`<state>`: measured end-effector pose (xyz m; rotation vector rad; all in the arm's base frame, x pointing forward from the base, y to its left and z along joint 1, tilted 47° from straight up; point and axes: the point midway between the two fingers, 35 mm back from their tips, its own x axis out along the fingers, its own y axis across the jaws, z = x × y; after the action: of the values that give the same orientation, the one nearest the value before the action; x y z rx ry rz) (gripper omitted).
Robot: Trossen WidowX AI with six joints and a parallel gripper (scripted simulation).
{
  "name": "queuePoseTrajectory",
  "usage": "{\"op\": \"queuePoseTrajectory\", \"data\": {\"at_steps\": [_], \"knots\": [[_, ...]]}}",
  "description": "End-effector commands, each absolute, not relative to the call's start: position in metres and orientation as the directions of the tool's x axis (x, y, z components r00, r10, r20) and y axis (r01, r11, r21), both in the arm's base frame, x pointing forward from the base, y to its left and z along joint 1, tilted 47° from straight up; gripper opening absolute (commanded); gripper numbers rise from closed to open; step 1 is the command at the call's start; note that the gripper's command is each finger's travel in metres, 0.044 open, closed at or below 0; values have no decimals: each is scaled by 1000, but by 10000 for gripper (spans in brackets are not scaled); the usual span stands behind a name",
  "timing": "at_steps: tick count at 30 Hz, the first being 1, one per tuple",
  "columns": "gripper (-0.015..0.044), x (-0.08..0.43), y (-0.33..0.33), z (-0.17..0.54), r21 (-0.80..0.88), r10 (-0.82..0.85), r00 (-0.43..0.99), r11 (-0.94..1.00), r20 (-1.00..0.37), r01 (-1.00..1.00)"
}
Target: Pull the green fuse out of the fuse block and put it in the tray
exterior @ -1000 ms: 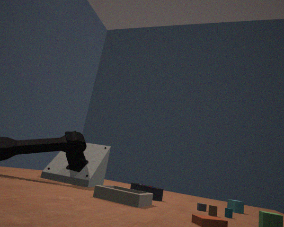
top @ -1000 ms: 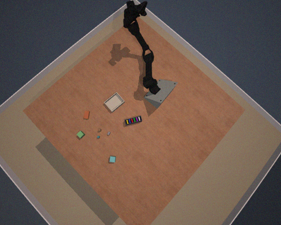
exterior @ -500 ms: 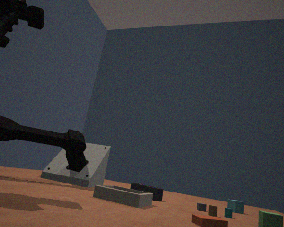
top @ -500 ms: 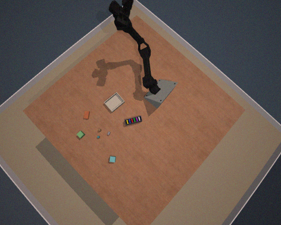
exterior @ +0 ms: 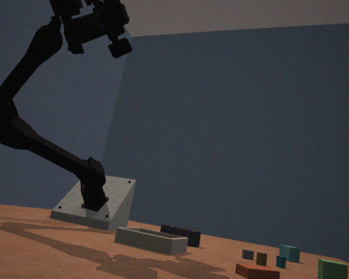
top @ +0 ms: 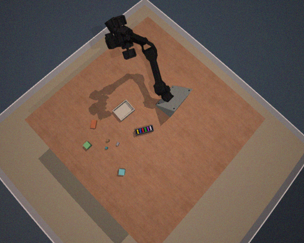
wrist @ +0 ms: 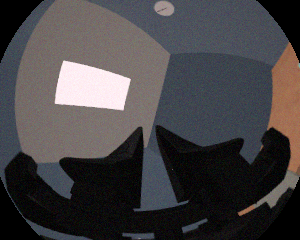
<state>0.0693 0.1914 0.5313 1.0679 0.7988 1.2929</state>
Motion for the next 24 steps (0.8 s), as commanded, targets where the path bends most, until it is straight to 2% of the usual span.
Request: {"op": "queuePoseTrajectory", "data": {"at_steps": [1, 7, 13, 19, 24], "knots": [[70, 119, 216, 496, 991, 966, 257, 60, -28, -118], [70, 189, 243, 425, 949, 875, 401, 172, -270, 264], [70, 246, 250, 337, 776, 695, 478, 184, -537, 603], [70, 283, 236, 245, 557, 433, 472, 87, -768, 826], [70, 297, 207, 169, 402, 152, 406, -56, -901, 914]]}}
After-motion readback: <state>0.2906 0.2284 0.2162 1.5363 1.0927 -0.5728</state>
